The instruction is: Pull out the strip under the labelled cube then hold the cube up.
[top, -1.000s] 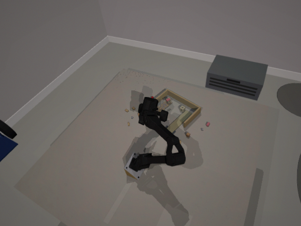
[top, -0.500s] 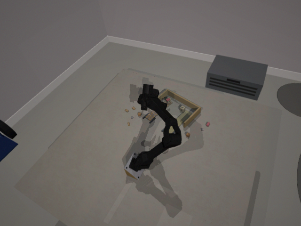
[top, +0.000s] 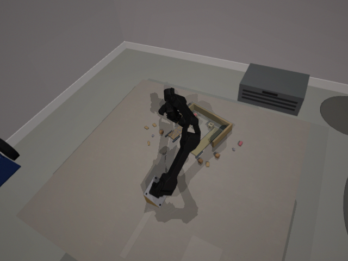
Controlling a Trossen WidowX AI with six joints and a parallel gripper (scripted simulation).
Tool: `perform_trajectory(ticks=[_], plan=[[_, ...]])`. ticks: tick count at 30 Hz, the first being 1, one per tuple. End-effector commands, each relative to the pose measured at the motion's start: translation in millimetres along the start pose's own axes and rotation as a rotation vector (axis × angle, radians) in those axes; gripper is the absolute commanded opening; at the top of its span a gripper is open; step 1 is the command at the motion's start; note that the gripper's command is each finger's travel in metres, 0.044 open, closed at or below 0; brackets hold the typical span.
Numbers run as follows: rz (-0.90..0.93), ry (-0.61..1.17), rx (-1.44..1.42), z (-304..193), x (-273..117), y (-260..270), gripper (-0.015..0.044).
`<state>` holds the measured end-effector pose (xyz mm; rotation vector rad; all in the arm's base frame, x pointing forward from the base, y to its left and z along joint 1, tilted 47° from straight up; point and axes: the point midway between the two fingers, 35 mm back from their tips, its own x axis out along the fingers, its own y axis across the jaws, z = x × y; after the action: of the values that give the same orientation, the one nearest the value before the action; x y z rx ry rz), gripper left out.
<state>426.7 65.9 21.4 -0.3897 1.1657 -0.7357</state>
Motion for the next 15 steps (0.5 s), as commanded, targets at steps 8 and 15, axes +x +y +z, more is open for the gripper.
perform_trajectory(ticks=[8, 15], plan=[[-0.119, 0.269, 0.131, -16.3, 48.2, 16.2, 0.0000], [-0.119, 0.269, 0.131, -18.3, 48.7, 23.6, 0.0000]])
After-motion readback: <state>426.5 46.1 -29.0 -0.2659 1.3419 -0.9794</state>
